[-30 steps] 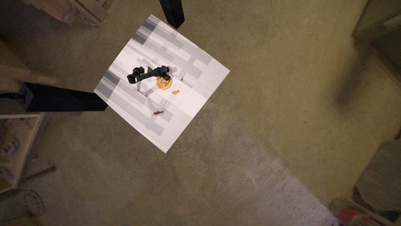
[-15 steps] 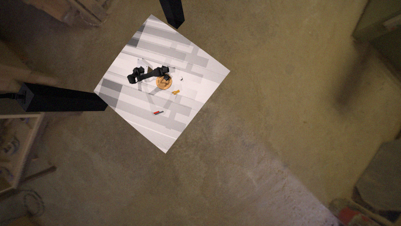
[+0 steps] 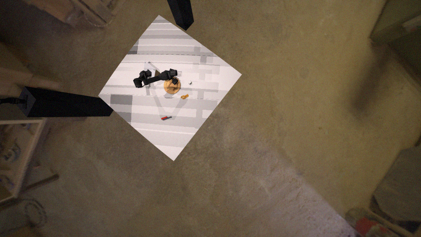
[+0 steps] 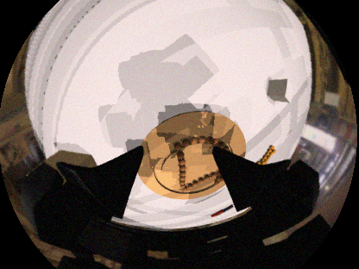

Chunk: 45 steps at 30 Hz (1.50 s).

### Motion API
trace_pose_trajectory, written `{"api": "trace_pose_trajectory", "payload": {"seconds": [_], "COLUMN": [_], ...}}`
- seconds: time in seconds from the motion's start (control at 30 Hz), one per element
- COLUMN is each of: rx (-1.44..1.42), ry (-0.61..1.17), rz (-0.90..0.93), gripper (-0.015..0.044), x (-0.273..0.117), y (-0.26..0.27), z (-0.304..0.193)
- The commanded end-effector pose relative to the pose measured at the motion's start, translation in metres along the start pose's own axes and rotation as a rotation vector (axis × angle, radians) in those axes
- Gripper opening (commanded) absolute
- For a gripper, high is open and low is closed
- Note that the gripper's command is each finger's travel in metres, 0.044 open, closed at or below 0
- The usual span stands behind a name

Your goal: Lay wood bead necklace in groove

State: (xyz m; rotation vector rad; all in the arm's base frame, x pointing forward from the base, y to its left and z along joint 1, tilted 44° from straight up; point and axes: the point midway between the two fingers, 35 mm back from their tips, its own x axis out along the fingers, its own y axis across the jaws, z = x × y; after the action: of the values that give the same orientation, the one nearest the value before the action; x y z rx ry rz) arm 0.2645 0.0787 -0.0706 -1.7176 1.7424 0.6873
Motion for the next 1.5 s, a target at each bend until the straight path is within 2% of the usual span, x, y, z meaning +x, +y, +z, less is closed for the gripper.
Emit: {"api": "trace_pose_trajectory", "payload": {"seconds": [0.0, 0.33, 0.4, 0.67, 0.73, 1.27, 1.47], "rx": [0.002, 0.002, 0.068, 0.839, 0.947, 2.446, 2.825], "ry": [-0.004, -0.004, -0.004, -0.002, -0.001, 0.003, 0.005], "rz": [0.004, 0.004, 0.004, 0.005, 0.001, 0.006, 0.007], "gripper": [0.0440, 0.0440, 0.0387, 0.0177, 0.0125, 0.0120, 0.0120], "x": [0.000, 0.000, -0.001, -0.010, -0.012, -0.028, -0.032], "y": [0.001, 0.001, 0.000, -0.001, 0.001, -0.002, -0.003], "z": [0.001, 0.001, 0.000, -0.003, -0.004, -0.009, -0.011]}}
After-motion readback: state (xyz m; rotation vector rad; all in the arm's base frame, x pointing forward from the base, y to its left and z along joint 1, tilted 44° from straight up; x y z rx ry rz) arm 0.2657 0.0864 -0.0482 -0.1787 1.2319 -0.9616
